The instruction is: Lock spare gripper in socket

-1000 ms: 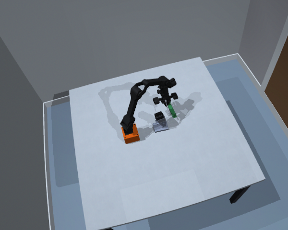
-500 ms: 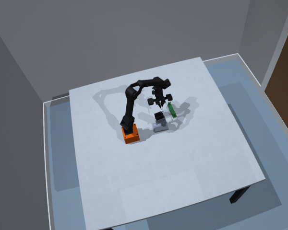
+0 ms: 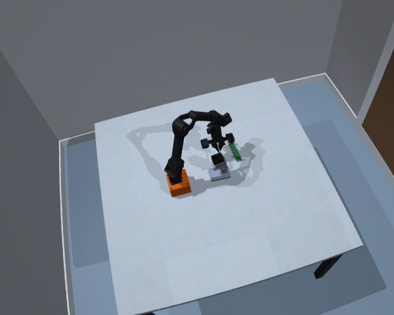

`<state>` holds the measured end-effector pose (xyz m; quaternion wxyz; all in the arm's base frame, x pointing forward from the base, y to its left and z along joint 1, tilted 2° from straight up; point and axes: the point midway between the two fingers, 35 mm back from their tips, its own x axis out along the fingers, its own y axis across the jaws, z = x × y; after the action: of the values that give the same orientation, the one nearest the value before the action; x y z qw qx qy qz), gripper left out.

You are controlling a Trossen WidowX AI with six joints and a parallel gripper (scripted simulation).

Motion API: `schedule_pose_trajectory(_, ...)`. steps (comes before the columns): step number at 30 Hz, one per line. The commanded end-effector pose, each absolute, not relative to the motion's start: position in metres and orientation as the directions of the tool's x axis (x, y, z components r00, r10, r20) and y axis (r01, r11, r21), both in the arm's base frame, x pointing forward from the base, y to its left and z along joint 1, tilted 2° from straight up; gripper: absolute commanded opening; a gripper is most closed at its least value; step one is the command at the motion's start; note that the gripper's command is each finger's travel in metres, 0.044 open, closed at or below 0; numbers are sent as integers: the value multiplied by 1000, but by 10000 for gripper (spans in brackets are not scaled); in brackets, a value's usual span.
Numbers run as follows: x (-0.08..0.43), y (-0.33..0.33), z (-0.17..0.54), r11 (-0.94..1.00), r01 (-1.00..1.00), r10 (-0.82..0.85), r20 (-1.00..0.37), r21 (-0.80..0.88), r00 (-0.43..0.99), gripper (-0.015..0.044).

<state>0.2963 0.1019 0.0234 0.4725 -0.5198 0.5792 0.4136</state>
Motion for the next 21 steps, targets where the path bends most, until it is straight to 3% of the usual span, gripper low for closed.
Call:
schedule_pose_trajectory(1, 294, 102, 10, 123, -992, -211, -977, -4, -23, 0)
schedule_pose_trajectory(21, 292, 89, 10, 125, -992, -211, -977, -6, -21, 0)
